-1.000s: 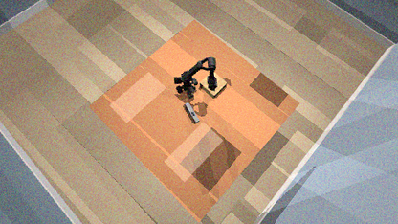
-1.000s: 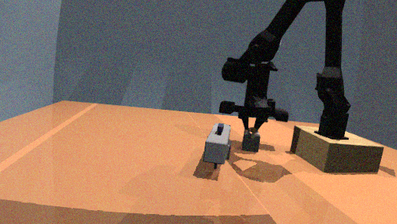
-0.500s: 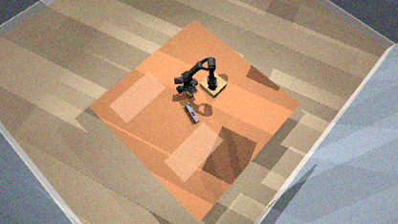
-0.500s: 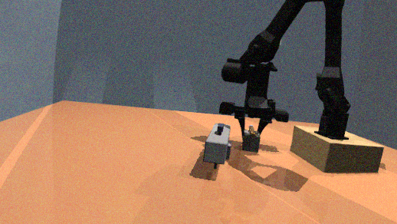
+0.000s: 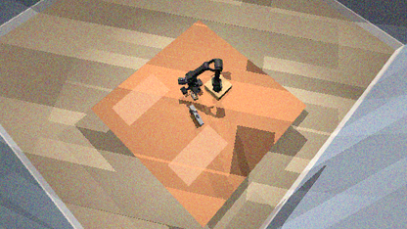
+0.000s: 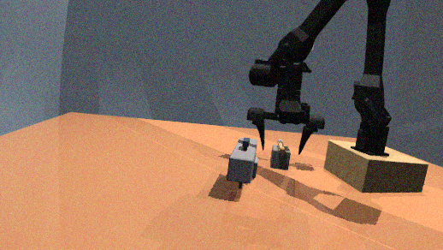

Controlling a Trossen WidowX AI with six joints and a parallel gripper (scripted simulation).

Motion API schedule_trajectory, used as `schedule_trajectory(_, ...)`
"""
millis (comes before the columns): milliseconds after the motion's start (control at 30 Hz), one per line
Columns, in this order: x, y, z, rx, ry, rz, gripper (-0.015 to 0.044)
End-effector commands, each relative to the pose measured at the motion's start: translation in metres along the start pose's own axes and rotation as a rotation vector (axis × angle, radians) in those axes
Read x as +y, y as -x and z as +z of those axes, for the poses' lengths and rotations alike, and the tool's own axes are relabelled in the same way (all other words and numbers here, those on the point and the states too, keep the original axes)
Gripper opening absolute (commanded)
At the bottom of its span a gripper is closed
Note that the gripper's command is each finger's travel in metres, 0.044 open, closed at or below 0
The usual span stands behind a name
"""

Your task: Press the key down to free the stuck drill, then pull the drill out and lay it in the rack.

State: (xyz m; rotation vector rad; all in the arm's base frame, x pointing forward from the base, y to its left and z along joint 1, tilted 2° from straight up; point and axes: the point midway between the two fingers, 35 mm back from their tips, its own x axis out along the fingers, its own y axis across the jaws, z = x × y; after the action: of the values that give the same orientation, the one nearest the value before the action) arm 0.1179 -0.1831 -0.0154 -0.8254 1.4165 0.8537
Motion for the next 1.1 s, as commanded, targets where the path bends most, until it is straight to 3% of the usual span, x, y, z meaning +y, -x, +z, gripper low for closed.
schedule_trajectory(0, -0.001, 0.017, -0.001, -0.004, 0.006, -0.012, 0.044)
schedule_trajectory(300, -0.003, 0.06, -0.002, -0.004, 0.006, -0.013, 0.044)
schedule_trajectory(433, -0.005, 0.061, -0.008, 0.013, -0.066, -0.055, 0.044)
schedule_trajectory(700, -0.014, 0.155, -0.071, 0.085, -0.814, -0.652, 0.044)
schedule_trajectory(1067, 0.047, 0.316, -0.091, -0.128, -1.432, -1.573, 0.044)
